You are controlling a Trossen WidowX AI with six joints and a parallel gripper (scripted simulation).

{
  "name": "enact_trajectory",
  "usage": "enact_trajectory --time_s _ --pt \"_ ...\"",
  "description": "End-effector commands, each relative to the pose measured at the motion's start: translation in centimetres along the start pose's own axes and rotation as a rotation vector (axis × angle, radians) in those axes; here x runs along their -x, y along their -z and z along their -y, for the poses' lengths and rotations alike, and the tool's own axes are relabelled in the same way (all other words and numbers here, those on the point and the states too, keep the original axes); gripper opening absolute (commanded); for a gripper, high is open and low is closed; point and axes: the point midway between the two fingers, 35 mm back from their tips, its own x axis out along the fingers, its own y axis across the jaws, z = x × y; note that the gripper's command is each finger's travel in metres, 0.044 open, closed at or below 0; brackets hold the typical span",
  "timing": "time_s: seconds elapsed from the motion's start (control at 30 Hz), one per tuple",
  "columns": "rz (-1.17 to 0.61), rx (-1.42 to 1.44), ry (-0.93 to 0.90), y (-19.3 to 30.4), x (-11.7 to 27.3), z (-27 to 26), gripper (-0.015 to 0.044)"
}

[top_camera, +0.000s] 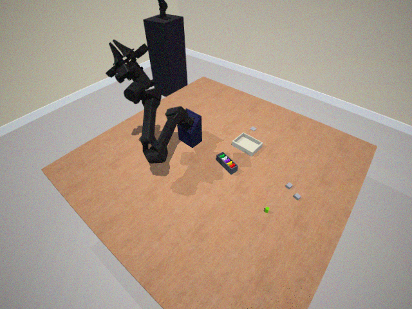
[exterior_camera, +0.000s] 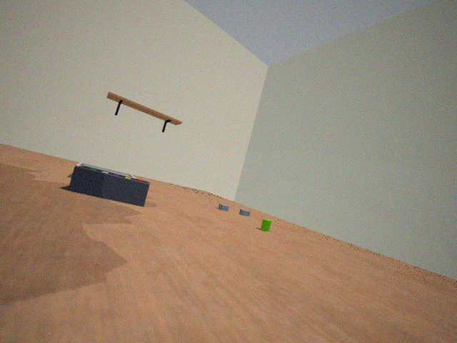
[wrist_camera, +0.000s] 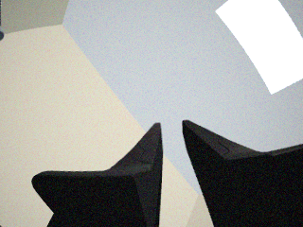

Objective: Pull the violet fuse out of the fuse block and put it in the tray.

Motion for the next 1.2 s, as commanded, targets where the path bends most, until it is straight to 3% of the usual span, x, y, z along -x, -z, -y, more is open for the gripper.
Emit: enact_trajectory --time_s 0.0,0.2,0.43,0.8,1.17 --pt "-0.148 0.135 0.172 3.7 -0.6 4.6 0.0074" --pt "-0.405 0.346 0.456 8.4 1.1 13.2 0.0074" --pt "-0.731 0.546 0.779 11.2 7.3 22.9 0.0074" --pt "-1.299 0.704 1.258 9.8 23.1 33.2 0.0074" --pt "-1.83 0.559 1.635 4.6 39.2 33.6 0.0074"
